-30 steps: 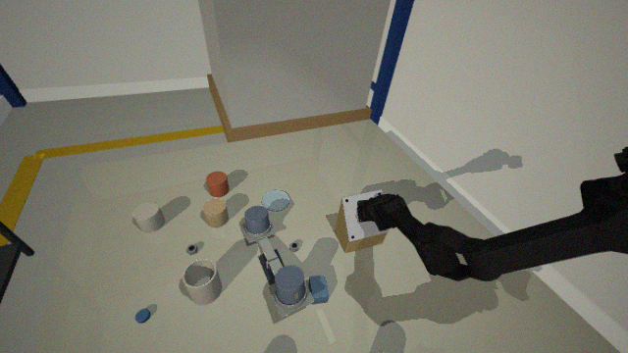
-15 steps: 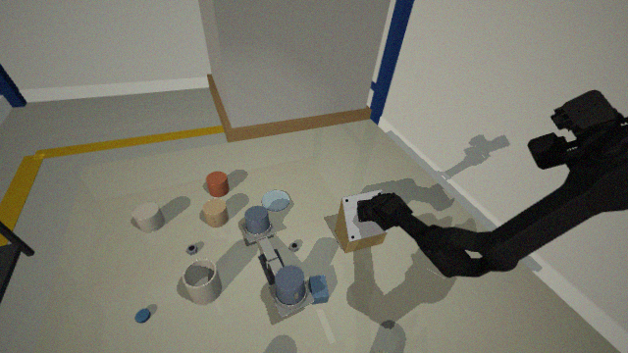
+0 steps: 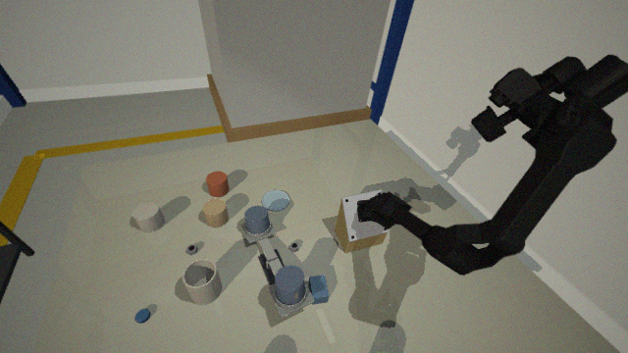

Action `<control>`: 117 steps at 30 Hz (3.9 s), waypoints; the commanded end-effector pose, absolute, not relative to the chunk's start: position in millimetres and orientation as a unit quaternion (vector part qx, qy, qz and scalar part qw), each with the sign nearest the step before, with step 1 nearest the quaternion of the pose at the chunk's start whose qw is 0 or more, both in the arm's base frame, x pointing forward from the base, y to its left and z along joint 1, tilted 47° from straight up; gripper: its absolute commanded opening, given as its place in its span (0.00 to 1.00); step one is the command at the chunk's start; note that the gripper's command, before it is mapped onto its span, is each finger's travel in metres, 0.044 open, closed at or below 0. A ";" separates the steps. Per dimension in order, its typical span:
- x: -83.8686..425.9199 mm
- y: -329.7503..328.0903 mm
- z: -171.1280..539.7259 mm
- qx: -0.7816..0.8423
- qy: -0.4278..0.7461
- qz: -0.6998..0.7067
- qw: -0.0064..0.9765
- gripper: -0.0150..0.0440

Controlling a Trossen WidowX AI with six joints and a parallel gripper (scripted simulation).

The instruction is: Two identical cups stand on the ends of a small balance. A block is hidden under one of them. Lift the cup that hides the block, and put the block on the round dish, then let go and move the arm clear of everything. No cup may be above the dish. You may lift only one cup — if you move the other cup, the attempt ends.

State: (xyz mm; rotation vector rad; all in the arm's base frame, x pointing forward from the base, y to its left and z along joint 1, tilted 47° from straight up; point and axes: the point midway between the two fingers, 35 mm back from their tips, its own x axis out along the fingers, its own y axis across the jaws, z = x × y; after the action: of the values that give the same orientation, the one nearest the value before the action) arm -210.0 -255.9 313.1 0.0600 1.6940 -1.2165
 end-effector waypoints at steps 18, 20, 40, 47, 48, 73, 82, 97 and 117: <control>-51.1 -299.8 196.7 0.027 0.596 -0.279 0.752 1.00; -34.2 -297.6 187.6 0.032 0.584 -0.254 0.770 1.00; 116.2 -217.5 120.8 0.128 0.452 0.011 0.883 1.00; 153.0 -171.0 109.1 0.184 0.407 0.102 0.889 1.00; 157.6 -163.6 107.9 0.193 0.401 0.115 0.888 1.00; 203.9 -74.1 90.1 0.339 0.390 0.254 0.818 1.00; 225.2 -82.4 75.8 0.429 0.470 0.217 0.740 1.00; 267.6 -84.7 37.0 0.532 0.598 0.112 0.589 1.00; 321.5 -70.9 -29.0 0.601 0.693 -0.120 0.380 1.00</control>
State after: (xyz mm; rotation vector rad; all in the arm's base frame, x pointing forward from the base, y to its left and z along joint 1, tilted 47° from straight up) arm 315.7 -75.3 -16.0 1.5068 1.7220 -0.2135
